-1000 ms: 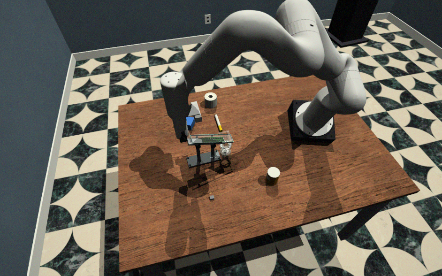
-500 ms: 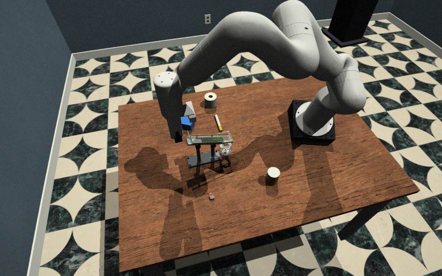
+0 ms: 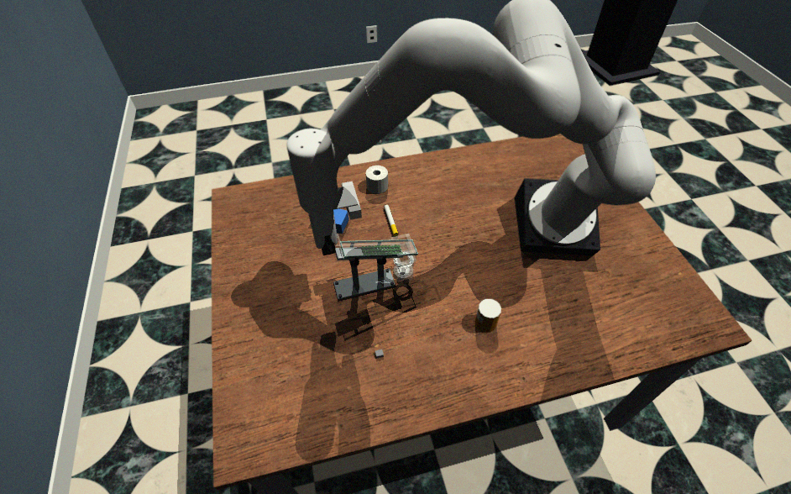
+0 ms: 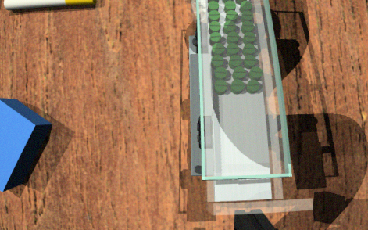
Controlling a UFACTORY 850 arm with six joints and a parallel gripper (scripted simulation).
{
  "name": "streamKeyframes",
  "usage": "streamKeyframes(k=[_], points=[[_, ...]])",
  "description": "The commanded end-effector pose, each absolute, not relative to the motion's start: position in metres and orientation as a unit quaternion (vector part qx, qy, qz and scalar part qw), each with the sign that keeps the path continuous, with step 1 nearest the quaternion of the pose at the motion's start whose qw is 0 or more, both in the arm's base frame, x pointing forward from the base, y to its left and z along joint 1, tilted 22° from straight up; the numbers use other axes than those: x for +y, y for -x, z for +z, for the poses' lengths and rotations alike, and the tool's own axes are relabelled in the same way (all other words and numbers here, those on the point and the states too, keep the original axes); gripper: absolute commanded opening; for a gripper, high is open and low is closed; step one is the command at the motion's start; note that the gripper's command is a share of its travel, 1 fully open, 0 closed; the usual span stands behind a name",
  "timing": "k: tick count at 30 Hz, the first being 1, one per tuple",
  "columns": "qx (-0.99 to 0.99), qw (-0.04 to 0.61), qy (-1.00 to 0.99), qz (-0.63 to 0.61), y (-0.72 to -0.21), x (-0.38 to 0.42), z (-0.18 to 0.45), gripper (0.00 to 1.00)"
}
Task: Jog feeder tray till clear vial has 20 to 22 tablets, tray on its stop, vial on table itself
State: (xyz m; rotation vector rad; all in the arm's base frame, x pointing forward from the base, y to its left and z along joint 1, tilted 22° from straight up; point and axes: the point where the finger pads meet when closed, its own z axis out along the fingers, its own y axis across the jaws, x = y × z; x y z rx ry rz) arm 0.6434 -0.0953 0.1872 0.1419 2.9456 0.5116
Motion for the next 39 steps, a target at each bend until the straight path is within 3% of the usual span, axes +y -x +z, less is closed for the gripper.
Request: streamKeyframes(k=[1,6,39], points=[[0.981,0.075,-0.047,0.171,-0.637,-0.094,0.185,0.0],[0.981,0.075,-0.047,0.171,-0.665,-0.1,0.197,0.0],[0.981,0.075,-0.047,0.171,-0.639,-0.094,0.186,0.0]])
